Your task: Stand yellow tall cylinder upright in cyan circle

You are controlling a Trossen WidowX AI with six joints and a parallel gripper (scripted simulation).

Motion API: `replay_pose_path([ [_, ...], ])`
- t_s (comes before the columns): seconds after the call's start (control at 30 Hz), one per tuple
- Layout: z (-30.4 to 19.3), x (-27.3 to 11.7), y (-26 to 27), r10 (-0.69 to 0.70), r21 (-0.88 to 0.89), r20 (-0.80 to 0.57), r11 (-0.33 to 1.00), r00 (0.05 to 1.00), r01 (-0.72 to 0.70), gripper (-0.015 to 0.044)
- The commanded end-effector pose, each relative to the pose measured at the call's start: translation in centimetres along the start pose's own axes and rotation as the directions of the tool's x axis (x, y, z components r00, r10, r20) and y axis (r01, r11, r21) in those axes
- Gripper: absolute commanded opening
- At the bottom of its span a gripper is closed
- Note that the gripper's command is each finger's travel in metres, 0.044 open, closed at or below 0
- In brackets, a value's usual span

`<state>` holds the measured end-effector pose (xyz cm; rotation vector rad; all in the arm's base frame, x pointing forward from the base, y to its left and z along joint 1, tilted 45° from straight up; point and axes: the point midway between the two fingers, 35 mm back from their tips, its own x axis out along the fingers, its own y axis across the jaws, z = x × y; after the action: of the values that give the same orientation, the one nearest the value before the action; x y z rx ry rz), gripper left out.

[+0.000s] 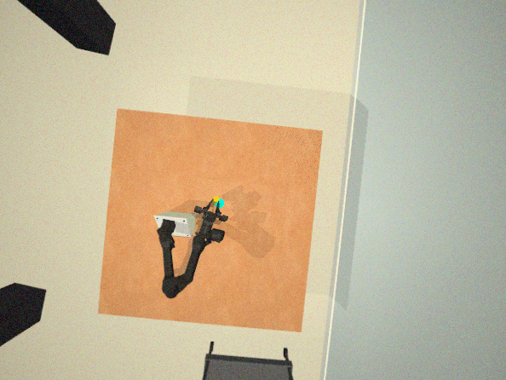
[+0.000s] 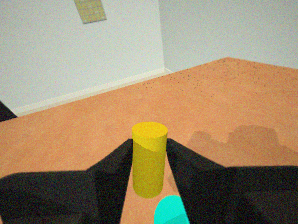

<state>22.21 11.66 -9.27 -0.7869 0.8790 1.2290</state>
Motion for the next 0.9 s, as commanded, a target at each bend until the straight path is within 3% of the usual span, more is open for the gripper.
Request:
replay_pose_path([
  [0.0,0.1,-0.3,0.0,-0.013,-0.016,0.029,1.000,0.999,0.014,0.0105],
  [0.87,0.6,-2.1,0.0,-0.093,-0.103,0.191,0.988,0.977,0.114,0.0105],
])
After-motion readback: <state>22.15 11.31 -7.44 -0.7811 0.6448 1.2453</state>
